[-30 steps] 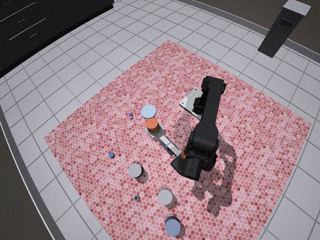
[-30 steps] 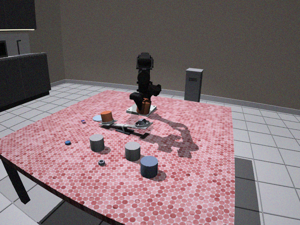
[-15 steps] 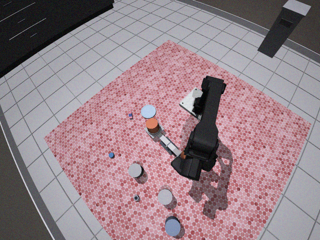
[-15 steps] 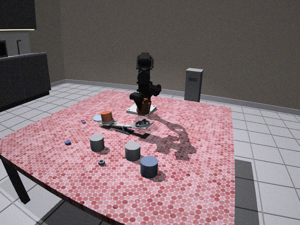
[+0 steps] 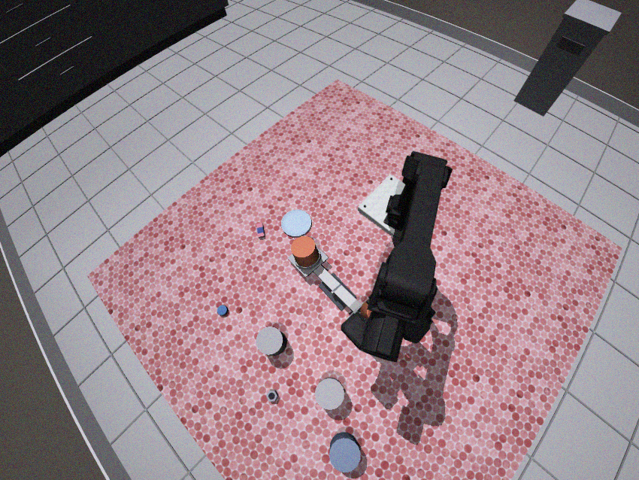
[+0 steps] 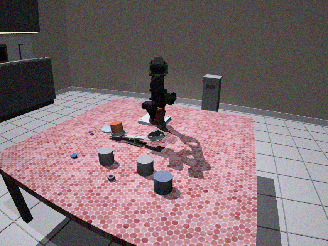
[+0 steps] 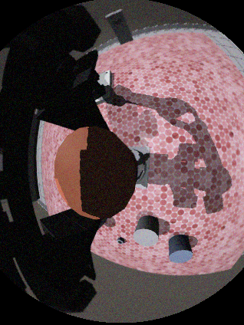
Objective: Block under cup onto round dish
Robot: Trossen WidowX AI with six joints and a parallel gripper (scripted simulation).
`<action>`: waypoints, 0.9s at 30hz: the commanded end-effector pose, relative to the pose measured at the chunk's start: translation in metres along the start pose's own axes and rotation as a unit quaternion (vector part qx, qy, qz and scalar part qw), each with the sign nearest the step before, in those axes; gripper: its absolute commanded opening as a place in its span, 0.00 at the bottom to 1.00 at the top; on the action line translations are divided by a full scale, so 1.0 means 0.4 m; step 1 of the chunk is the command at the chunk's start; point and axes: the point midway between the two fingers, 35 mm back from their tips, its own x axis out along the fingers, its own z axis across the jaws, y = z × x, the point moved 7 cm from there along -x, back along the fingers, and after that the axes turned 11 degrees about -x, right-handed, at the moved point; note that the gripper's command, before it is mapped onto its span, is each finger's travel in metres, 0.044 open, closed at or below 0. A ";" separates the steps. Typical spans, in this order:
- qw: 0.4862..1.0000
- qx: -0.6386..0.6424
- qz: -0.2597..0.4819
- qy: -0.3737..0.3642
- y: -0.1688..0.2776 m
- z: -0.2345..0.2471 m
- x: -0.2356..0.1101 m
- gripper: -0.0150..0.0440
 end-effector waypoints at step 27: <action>1.000 -0.001 -0.004 0.000 -0.144 0.071 0.109 0.25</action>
